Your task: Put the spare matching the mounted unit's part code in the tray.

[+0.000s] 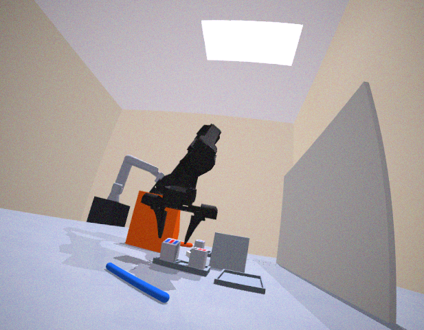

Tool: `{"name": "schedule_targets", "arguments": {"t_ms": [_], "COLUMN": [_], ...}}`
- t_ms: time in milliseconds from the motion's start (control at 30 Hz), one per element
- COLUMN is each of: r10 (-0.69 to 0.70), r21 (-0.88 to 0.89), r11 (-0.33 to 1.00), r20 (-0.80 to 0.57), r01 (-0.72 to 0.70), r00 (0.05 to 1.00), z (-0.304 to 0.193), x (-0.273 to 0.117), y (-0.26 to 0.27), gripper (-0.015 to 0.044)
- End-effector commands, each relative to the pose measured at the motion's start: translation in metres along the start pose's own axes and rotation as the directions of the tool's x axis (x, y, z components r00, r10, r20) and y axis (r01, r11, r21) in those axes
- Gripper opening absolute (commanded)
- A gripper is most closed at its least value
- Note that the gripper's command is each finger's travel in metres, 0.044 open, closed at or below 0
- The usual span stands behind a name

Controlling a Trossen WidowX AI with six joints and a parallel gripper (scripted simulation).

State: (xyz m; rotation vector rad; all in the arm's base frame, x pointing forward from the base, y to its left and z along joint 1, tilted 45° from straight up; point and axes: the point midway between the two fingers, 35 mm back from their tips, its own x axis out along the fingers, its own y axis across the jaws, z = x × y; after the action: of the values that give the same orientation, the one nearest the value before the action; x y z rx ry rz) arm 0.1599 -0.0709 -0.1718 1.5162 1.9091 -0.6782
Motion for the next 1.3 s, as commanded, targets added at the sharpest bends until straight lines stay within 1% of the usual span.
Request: {"name": "schedule_targets", "arguments": {"t_ms": [0,633,867,1033,1267], "r10": [0.003,0.004,0.004,-0.001,-0.001], "r21": [0.006,0.005,0.005,0.000,0.000], "r11": [1.000,1.000,1.000,1.000,1.000], "r20": [-0.003,-0.006,-0.006,-0.005,-0.005], "r01": [-0.003,-0.004,-0.004,0.001,0.001], "r00": [1.000,1.000,1.000,1.000,1.000], "z": [-0.001,-0.004,-0.005,-0.004,-0.004], "x": [0.008,0.039,0.041,0.040,0.040], "y": [0.000,-0.001,-0.001,-0.002,-0.002], "gripper": [0.0300,0.0300,0.0300,0.0169,0.0122]}}
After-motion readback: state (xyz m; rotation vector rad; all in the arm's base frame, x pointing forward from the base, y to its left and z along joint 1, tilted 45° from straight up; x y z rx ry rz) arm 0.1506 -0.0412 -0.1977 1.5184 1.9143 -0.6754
